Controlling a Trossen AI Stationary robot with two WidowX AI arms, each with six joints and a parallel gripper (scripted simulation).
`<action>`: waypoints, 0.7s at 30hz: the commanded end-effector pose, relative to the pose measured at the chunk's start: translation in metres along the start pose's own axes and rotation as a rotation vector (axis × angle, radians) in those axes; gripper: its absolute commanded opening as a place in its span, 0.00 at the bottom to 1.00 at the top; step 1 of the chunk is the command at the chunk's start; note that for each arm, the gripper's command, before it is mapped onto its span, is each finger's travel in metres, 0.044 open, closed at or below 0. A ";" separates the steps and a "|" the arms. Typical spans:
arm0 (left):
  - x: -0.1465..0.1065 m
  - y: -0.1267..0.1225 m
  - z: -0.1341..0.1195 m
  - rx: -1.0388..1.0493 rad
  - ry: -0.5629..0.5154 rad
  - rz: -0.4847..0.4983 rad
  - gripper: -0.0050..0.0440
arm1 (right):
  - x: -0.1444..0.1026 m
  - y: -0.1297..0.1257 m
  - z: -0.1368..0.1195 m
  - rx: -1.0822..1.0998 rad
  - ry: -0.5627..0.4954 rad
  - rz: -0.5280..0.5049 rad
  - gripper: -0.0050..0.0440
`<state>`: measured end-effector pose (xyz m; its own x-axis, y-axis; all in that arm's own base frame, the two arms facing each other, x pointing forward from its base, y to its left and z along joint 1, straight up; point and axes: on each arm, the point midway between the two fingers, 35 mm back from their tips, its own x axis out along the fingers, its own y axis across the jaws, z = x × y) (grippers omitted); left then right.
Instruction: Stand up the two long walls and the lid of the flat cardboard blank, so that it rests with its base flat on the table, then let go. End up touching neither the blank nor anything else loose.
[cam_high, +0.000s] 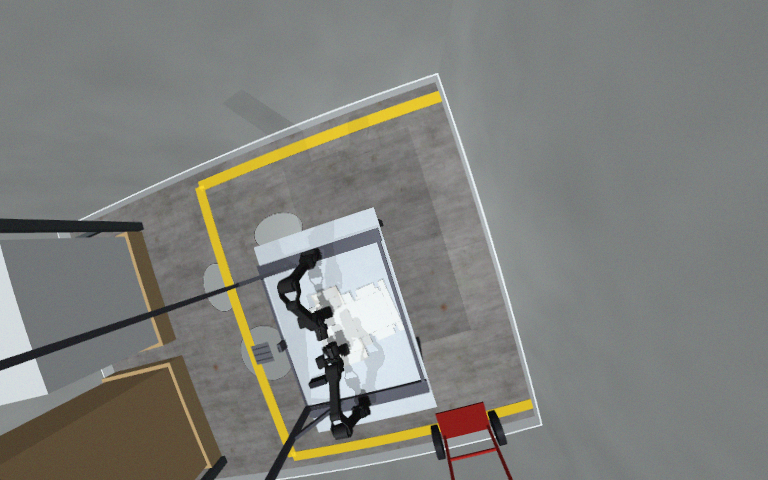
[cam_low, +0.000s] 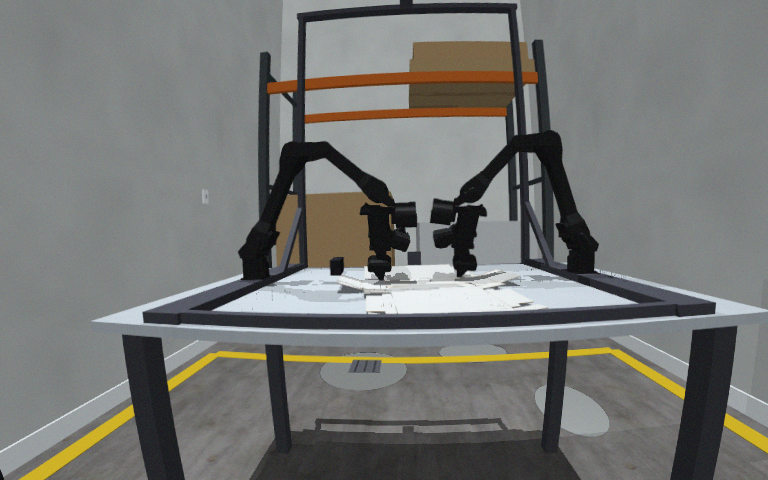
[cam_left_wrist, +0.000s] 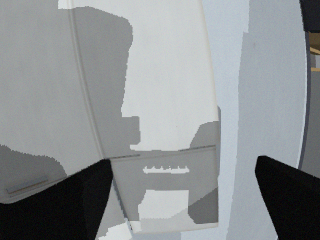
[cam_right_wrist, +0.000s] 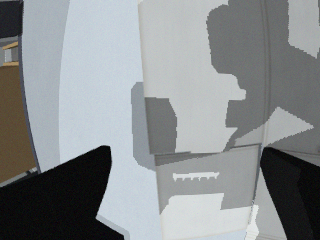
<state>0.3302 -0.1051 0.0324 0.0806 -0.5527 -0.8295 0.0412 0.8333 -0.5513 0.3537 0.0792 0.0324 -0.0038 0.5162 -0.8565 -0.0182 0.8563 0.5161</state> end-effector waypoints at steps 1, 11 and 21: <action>0.011 0.021 -0.001 -0.019 0.015 0.060 0.92 | 0.013 -0.017 0.003 0.007 0.012 -0.043 0.94; 0.008 0.019 -0.001 -0.019 0.015 0.060 0.92 | 0.010 -0.015 0.003 0.007 0.012 -0.043 0.94; 0.005 0.016 -0.001 -0.017 0.018 0.058 0.92 | 0.007 -0.012 0.003 0.005 0.012 -0.043 0.94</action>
<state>0.3283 -0.1064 0.0342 0.0701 -0.5553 -0.8287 0.0376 0.8316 -0.5541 0.3555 0.0815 0.0342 -0.0067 0.5200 -0.8541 -0.0215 0.8539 0.5200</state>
